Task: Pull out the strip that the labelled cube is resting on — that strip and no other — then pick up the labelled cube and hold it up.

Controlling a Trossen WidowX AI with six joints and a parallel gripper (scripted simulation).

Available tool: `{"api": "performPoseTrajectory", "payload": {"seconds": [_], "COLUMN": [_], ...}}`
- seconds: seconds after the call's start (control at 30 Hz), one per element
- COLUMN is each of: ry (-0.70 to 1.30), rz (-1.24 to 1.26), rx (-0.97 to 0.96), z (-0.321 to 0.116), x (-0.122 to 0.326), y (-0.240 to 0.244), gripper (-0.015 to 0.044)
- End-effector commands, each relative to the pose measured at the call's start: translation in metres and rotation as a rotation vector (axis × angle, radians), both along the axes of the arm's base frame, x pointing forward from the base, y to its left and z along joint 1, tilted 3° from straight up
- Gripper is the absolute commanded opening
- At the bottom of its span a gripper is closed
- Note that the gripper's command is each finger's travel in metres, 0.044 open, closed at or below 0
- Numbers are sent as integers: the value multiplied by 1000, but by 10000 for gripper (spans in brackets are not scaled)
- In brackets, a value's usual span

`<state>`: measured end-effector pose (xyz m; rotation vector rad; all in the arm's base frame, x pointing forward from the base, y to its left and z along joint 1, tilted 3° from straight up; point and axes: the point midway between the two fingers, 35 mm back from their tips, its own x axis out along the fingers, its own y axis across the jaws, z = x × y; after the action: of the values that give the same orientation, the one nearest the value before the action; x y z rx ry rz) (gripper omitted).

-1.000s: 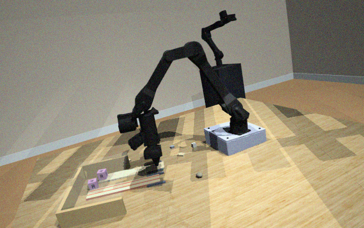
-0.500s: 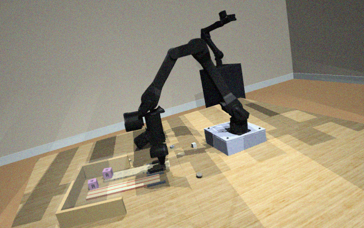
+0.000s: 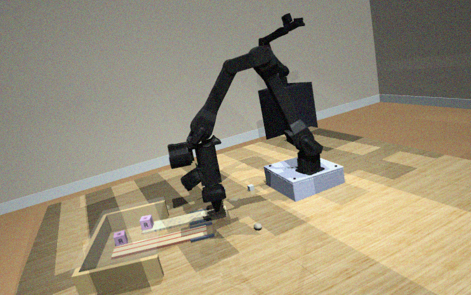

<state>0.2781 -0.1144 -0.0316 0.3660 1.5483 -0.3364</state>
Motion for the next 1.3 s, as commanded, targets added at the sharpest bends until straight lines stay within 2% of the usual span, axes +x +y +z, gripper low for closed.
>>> {"api": "performPoseTrajectory", "payload": {"seconds": [0.0, 1.27], "ry": [25, 29], "rz": [-1, -1], "rx": [7, 9], "z": [-4, -3], "x": [-12, -64], "y": [5, 29], "gripper": [0, 0]}}
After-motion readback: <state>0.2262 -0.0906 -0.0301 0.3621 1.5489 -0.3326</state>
